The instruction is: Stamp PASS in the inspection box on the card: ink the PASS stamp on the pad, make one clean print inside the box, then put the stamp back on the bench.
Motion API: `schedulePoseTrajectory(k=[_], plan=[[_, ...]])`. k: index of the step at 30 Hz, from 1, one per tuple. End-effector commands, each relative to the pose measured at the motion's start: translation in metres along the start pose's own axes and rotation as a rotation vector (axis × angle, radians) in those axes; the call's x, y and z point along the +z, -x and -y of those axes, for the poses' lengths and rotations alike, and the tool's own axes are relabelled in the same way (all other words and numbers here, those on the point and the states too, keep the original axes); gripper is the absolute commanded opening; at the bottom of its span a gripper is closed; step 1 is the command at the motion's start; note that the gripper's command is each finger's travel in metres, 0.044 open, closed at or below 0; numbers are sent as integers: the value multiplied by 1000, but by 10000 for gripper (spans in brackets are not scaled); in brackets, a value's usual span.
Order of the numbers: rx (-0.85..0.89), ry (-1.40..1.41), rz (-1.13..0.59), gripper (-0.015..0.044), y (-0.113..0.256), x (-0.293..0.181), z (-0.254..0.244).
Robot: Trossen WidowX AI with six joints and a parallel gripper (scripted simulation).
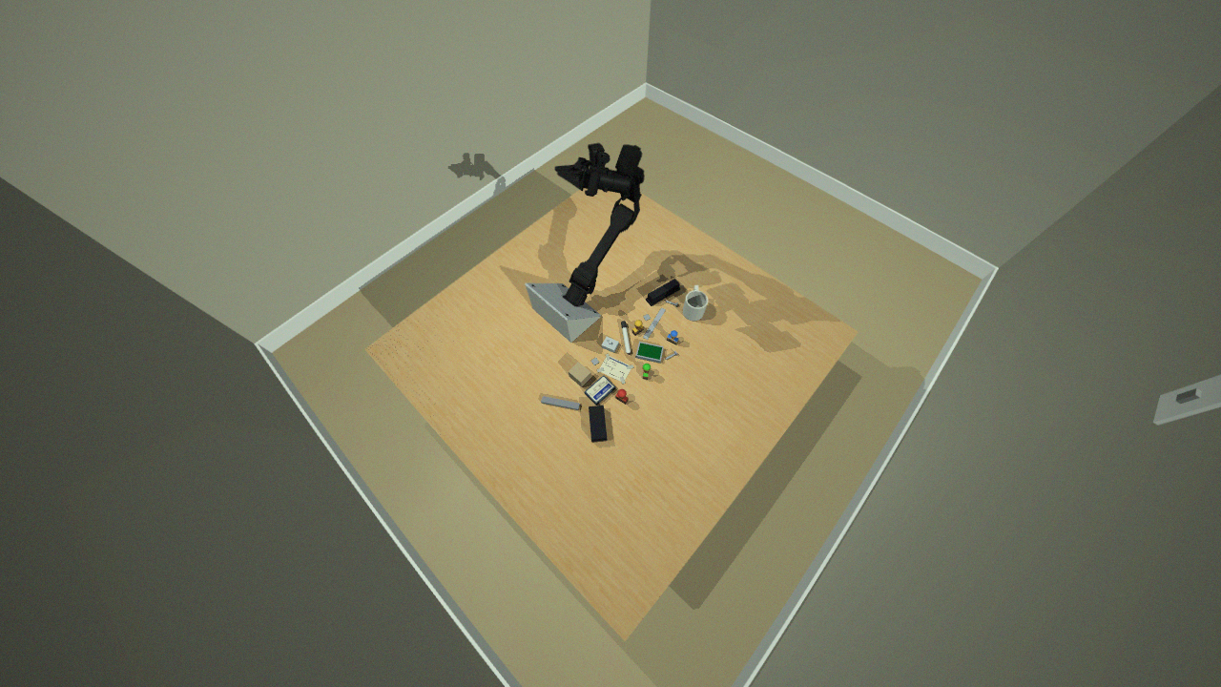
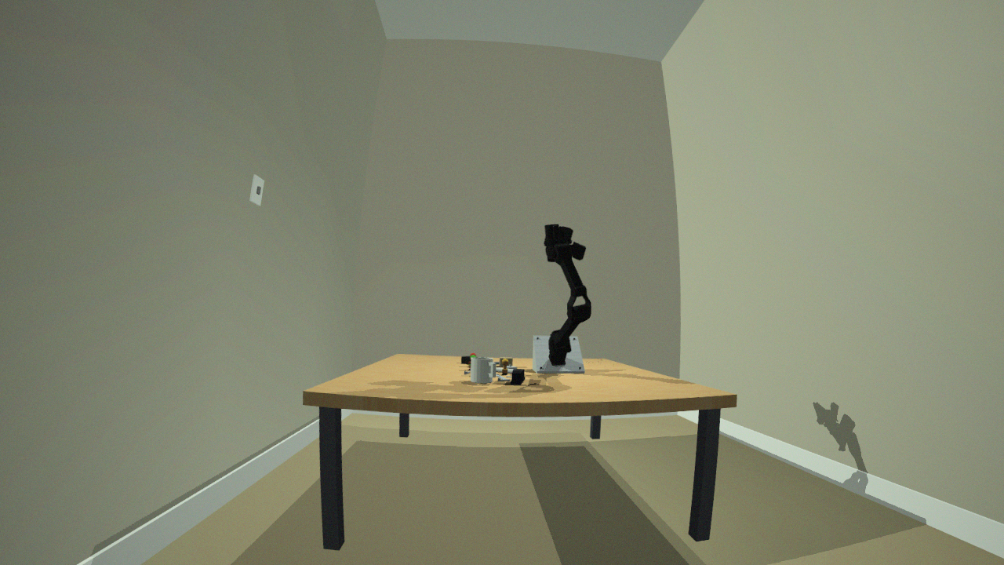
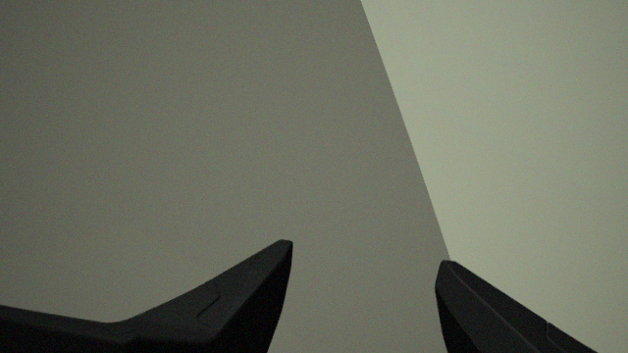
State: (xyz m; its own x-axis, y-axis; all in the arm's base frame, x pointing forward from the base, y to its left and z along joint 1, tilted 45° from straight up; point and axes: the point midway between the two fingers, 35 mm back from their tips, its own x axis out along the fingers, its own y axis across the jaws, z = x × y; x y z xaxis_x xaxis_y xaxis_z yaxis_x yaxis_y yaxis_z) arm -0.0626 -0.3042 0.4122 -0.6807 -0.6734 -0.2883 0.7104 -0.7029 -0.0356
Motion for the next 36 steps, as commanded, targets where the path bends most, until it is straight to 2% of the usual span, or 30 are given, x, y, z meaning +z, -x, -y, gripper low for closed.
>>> schedulePoseTrajectory(k=[1,9,11,21,28,36], plan=[[152,176,-96,222,-2,-29,-50],[513,586,-289,222,25,-114,-150],[542,708,-295,222,32,-135,-164],[955,1117,-540,222,99,-249,-223],[1301,1389,-778,222,174,-337,-235],[1690,1626,-1117,222,270,-426,-209]])
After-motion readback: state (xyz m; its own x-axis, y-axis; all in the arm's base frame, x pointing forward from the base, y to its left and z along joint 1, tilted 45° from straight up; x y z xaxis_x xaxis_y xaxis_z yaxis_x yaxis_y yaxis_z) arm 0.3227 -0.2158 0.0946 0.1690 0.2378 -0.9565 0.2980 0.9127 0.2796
